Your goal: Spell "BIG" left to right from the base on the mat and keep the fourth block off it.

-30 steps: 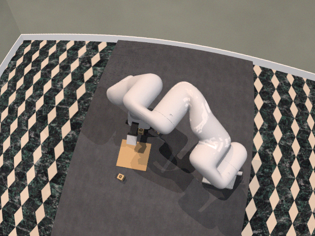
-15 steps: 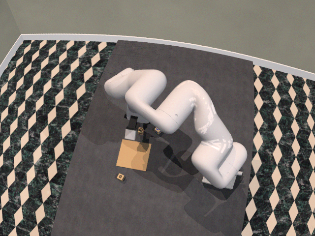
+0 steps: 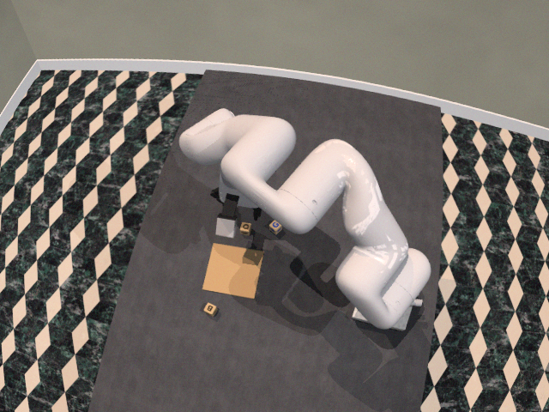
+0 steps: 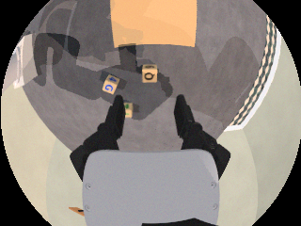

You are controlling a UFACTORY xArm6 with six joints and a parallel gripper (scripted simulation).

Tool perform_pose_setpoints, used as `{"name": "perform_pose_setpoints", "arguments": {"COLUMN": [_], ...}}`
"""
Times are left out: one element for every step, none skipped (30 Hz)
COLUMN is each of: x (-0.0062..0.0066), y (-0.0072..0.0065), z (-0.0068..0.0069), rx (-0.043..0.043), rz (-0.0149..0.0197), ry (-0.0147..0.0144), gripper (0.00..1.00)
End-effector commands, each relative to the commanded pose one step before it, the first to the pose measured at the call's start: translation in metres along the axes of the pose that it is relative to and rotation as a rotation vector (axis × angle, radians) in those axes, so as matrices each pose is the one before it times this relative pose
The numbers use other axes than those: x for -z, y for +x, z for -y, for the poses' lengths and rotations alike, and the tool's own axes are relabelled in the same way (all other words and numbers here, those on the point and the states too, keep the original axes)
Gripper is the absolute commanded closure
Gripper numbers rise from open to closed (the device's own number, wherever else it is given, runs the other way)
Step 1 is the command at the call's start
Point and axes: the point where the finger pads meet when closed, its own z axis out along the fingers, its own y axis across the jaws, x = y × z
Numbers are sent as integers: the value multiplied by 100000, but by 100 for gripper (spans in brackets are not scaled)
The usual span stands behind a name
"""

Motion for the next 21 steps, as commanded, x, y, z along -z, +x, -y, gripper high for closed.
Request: {"name": "perform_pose_setpoints", "arguments": {"x": [272, 0, 0, 0, 0, 0, 0, 0, 0, 0, 0, 0, 0, 0, 0, 0, -1, 0, 0, -7, -17], "y": [-41, 0, 0, 0, 0, 0, 0, 0, 0, 0, 0, 0, 0, 0, 0, 0, 36, 0, 0, 231, 558], "z": [-101, 0, 0, 0, 0, 0, 0, 0, 0, 0, 0, 0, 0, 0, 0, 0, -17, 0, 0, -105, -246], "rx": [35, 0, 0, 0, 0, 0, 0, 0, 0, 0, 0, 0, 0, 0, 0, 0, -40, 0, 0, -250, -602], "rz": [158, 0, 0, 0, 0, 0, 0, 0, 0, 0, 0, 0, 0, 0, 0, 0, 5, 0, 0, 31, 73], "ry": [-321, 0, 0, 0, 0, 0, 0, 0, 0, 0, 0, 0, 0, 0, 0, 0, 2, 0, 0, 10, 21], "gripper": [0, 0, 0, 0, 0, 0, 0, 0, 0, 0, 0, 0, 0, 0, 0, 0, 0, 0, 0, 0, 0]}}
